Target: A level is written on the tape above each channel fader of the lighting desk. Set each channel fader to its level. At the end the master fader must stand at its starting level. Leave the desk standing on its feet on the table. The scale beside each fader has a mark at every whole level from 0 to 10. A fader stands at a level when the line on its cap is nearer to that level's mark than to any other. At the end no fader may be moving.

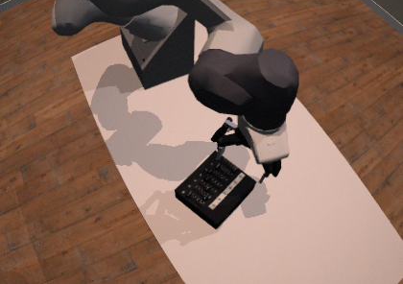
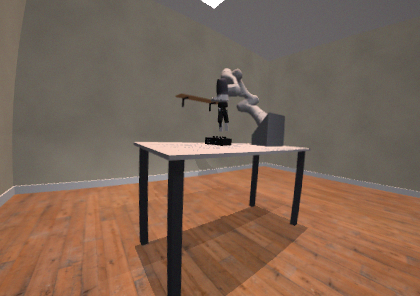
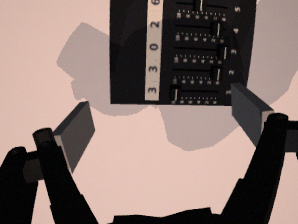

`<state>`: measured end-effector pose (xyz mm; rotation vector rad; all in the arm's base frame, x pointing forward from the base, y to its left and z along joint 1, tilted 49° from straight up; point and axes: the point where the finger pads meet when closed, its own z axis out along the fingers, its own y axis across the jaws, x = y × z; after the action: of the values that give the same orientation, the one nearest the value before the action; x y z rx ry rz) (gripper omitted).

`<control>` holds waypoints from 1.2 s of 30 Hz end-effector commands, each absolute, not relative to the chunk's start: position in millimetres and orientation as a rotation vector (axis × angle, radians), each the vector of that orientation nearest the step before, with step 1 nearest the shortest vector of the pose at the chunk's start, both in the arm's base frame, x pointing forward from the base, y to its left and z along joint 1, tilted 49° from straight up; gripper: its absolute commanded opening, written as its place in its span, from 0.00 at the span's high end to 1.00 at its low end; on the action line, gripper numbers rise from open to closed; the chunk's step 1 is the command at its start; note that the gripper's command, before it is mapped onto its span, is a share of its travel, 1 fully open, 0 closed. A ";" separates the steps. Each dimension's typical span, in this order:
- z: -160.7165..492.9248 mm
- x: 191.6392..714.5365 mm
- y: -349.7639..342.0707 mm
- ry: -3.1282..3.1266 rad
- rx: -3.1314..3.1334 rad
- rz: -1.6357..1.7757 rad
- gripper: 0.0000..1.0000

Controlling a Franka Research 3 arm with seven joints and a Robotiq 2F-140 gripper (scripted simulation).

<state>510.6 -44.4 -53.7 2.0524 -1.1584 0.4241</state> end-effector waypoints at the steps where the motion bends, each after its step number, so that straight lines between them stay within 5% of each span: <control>1: -56.5 513.1 -38.8 -1.452 1.912 0.571 1.00; 36: -56.6 513.1 -39.0 -2.429 1.000 1.080 1.00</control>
<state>512.7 -41.8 -53.9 1.2472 -2.2322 0.9723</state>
